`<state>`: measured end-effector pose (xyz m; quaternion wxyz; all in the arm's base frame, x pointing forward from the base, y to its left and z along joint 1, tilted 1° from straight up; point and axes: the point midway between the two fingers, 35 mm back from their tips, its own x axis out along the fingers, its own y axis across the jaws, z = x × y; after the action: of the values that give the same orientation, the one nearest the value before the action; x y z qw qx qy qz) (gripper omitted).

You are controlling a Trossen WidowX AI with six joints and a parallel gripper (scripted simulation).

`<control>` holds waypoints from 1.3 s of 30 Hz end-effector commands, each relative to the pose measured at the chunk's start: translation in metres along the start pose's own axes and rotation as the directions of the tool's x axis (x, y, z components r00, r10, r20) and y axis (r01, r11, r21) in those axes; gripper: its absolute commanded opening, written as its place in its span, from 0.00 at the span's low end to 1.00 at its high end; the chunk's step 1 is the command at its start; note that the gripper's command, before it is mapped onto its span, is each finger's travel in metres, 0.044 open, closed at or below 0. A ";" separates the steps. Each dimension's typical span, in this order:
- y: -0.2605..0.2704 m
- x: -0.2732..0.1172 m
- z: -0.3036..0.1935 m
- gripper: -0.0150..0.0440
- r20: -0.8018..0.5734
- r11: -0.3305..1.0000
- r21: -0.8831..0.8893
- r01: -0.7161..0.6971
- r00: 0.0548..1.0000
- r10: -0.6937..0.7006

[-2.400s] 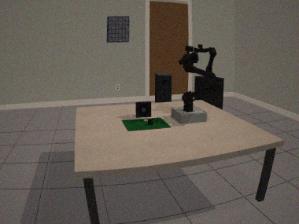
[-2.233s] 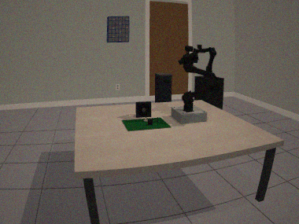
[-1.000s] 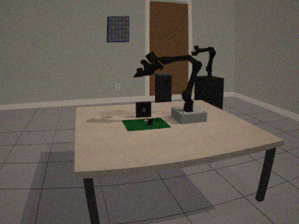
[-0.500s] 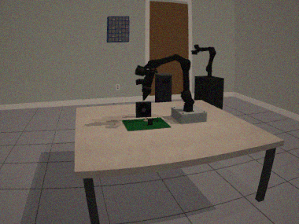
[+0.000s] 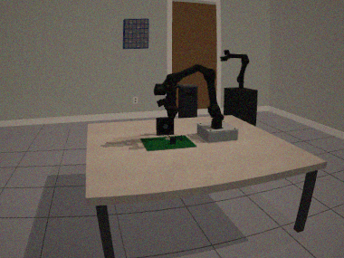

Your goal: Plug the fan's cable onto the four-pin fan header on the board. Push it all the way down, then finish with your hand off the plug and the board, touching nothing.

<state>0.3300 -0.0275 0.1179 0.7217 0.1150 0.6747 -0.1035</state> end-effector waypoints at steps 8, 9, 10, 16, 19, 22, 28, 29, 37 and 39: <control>-0.001 0.085 -0.011 1.00 -0.035 1.000 -0.005 0.001 0.999 -0.001; -0.001 0.085 -0.011 1.00 -0.035 1.000 -0.005 0.001 0.999 -0.001; -0.001 0.085 -0.011 1.00 -0.035 1.000 -0.005 0.001 0.999 -0.001; 0.000 0.091 -0.011 1.00 -0.035 1.000 -0.005 0.001 0.999 -0.001; 0.000 0.096 -0.011 1.00 -0.035 1.000 -0.005 0.001 0.999 -0.001; 0.000 0.101 -0.011 1.00 -0.035 1.000 -0.005 0.001 0.999 -0.001; 0.000 0.110 -0.011 1.00 -0.035 1.000 -0.005 0.001 0.999 -0.001; 0.000 0.112 -0.011 1.00 -0.035 1.000 -0.005 0.001 0.999 -0.001; 0.000 0.125 -0.012 1.00 -0.035 1.000 -0.005 0.001 0.999 -0.001; -0.001 0.128 -0.012 1.00 -0.035 1.000 -0.005 0.001 0.999 -0.001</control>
<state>0.3293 -0.0244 -0.0030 0.7132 0.1125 0.6845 -0.1006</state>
